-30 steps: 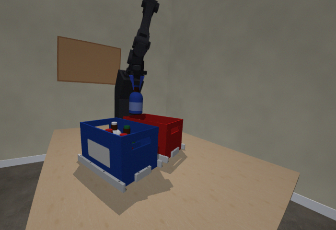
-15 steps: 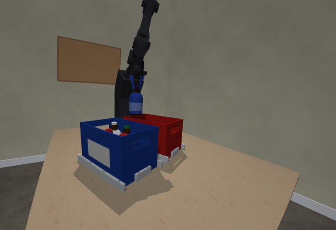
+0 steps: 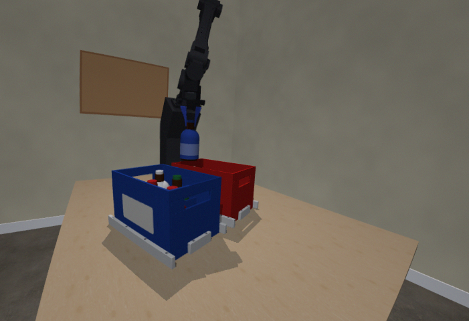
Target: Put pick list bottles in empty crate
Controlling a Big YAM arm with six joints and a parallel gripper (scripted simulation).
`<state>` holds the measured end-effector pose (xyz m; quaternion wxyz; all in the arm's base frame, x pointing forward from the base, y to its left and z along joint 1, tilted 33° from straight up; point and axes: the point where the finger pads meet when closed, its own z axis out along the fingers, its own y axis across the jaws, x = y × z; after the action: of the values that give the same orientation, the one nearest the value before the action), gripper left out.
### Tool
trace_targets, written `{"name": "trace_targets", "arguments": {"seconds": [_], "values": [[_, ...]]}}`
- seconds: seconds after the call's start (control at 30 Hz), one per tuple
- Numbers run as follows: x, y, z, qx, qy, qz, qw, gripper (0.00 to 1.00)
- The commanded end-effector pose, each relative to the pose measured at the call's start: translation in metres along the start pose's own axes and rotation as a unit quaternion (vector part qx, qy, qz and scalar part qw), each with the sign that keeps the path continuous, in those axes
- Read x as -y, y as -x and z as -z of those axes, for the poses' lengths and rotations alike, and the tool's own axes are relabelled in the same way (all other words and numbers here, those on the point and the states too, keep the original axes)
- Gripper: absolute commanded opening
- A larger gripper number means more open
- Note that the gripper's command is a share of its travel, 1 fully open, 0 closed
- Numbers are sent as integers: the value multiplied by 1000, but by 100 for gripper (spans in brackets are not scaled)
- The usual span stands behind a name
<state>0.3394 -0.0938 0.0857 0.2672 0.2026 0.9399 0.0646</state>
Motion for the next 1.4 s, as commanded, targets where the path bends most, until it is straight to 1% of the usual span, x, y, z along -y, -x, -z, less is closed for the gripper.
{"name": "trace_targets", "arguments": {"seconds": [0.0, 0.1, 0.2, 0.33, 0.37, 0.57, 0.93, 1.37], "values": [[-7, 29, 11, 23, 2, 1, 1000, 0], [-8, 32, 15, 27, 2, 2, 1000, 0], [-7, 34, 12, 24, 2, 1, 1000, 0], [-8, 35, 14, 26, 2, 1, 1000, 0], [-9, 39, 17, 34, 3, 3, 999, 0], [-9, 38, 17, 30, 3, 2, 1000, 0], [-9, 39, 17, 31, 3, 3, 999, 0], [-8, 38, 15, 27, 2, 2, 1000, 0]]}}
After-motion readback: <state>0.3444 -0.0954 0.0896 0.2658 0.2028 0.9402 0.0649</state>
